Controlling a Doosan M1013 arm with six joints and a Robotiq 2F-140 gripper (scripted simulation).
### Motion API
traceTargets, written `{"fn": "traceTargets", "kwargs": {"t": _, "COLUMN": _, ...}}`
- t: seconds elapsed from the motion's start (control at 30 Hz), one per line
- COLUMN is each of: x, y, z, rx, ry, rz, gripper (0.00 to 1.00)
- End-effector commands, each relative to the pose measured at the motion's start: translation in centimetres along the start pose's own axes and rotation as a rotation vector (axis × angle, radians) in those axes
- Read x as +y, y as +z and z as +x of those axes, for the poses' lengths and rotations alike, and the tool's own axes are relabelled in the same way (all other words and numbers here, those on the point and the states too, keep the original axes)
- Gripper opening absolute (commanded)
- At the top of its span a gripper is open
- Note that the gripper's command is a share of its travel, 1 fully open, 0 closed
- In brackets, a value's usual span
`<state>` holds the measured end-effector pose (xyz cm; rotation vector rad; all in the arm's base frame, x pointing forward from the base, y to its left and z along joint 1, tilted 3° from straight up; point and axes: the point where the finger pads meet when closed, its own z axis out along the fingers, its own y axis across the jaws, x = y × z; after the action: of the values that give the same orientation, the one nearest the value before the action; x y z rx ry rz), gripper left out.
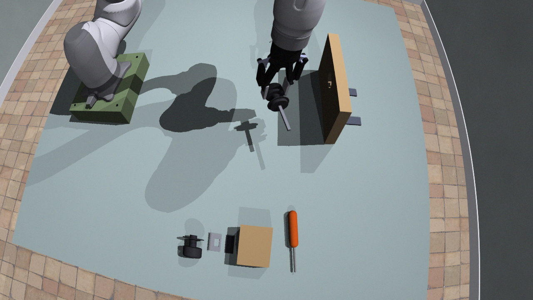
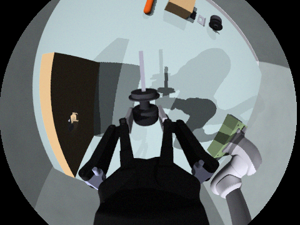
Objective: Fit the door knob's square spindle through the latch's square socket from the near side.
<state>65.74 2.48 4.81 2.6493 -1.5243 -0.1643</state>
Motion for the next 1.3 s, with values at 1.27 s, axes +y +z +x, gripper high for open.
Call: {"fn": "traceTargets", "kwargs": {"t": 1.27, "x": -3.6, "y": -1.7, "z": -4.0, "rx": 0.011, "ry": -1.171, "rz": 0.029, "gripper": 0.42}}
